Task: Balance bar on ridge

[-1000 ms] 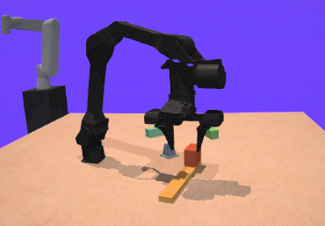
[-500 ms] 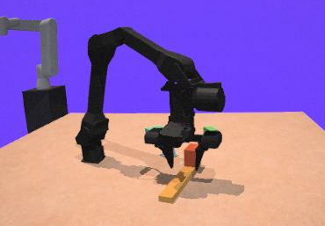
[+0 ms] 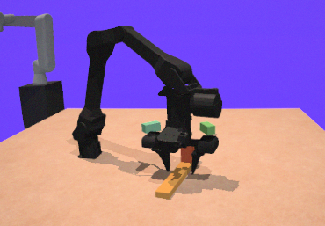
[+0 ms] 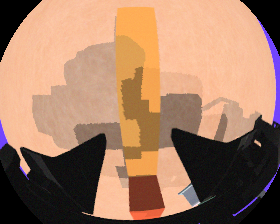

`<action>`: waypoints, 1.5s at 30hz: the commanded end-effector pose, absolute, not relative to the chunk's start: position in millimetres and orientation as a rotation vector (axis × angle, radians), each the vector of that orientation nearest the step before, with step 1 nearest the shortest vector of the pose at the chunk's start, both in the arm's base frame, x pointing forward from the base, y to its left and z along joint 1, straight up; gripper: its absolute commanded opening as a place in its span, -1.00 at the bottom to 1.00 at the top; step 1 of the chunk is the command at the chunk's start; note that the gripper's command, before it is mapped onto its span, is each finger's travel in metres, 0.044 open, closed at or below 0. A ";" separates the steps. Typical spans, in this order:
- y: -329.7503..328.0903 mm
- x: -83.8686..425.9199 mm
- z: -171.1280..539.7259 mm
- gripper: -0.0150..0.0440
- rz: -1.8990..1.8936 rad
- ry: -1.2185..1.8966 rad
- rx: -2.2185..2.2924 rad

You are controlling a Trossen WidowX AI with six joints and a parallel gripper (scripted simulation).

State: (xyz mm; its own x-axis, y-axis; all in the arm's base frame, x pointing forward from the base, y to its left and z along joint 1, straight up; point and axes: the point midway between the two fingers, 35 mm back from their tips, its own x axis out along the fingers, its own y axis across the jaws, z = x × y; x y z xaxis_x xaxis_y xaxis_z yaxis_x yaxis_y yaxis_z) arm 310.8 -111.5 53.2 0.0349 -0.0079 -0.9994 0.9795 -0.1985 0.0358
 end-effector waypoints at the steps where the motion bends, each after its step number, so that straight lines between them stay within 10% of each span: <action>1: -111.9 309.5 49.1 0.58 -1.338 1.079 1.365; 13: -111.9 309.5 49.1 0.58 -1.338 1.079 1.365; 30: -111.5 310.6 56.0 -0.49 -1.333 1.082 1.367; 45: -112.5 312.5 94.6 -0.49 -1.335 1.080 1.366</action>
State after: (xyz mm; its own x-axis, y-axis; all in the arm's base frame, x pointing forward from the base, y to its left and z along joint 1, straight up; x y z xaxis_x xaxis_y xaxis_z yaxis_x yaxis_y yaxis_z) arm 311.8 -111.9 84.9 0.0254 -0.0046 -0.9997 0.9797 -0.1989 0.0258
